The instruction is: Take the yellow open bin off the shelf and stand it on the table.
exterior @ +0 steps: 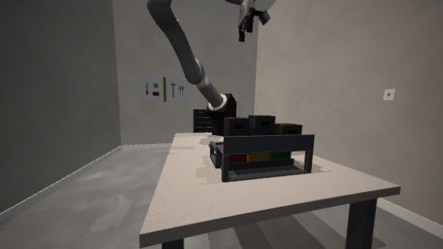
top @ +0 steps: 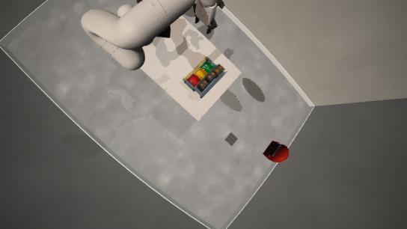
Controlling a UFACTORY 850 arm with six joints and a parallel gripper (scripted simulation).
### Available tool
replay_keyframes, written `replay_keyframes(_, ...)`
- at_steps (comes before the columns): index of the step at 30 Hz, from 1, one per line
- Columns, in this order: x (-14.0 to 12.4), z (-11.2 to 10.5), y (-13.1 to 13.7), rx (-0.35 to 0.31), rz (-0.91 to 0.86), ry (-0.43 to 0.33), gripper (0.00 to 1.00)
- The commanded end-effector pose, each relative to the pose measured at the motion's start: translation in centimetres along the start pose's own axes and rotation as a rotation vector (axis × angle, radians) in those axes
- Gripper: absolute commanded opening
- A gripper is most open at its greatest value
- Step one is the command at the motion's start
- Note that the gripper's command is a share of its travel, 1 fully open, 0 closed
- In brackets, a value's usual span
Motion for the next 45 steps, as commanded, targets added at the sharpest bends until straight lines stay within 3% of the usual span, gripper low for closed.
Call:
replay_keyframes(1,0.31,-0.04,-0.15,0.0,0.0,0.001,1.0)
replay_keyframes(45,0.99,-0.03,-0.52,0.0,0.0,0.001,1.0)
Point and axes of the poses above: the point where the finger pads meet when closed, its own z axis out along the fingers, its own y axis across the jaws, x = y × z, the point moved 5 cm from there along -z, back along the fingers, and after that the axes turned 9 degrees about z, right-handed, at the moved point
